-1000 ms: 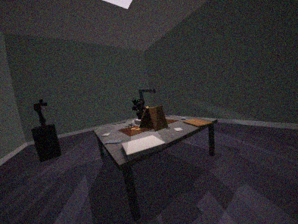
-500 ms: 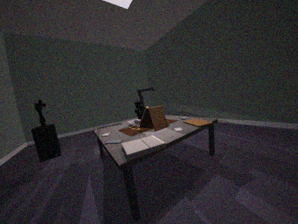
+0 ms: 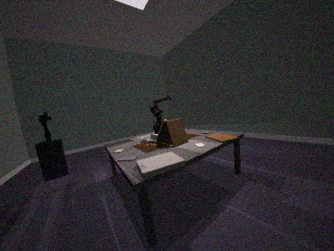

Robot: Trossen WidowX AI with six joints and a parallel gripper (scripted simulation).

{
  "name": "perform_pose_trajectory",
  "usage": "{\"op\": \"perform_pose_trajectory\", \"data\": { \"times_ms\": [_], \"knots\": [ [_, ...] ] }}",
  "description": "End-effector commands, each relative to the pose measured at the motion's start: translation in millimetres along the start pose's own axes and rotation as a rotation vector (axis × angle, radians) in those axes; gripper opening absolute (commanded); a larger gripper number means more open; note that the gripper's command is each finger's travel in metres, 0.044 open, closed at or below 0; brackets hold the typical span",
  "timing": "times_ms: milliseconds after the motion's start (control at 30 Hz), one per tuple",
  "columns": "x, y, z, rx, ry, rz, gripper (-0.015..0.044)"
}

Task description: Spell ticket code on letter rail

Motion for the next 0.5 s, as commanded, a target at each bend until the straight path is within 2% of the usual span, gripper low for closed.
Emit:
{"op": "perform_pose_trajectory", "data": {
  "times_ms": [0,233,467],
  "knots": [
    [-11.8,-25.8,21.1,-0.327,-0.039,0.112,0.0440],
    [-25.9,-55.6,43.3,-0.723,-0.144,0.220,0.0440],
    [-26.2,-56.3,43.9,-0.733,-0.148,0.222,0.0440]
  ]
}}
Point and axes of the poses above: the point midway between the two fingers, 35 mm back from their tips, its own x axis out along the fingers, its own y axis across the jaws, z = x × y, the point moved 2 cm from there along -x, back along the fingers, and after that the axes turned 2 degrees about -x, right-handed, at the moved point
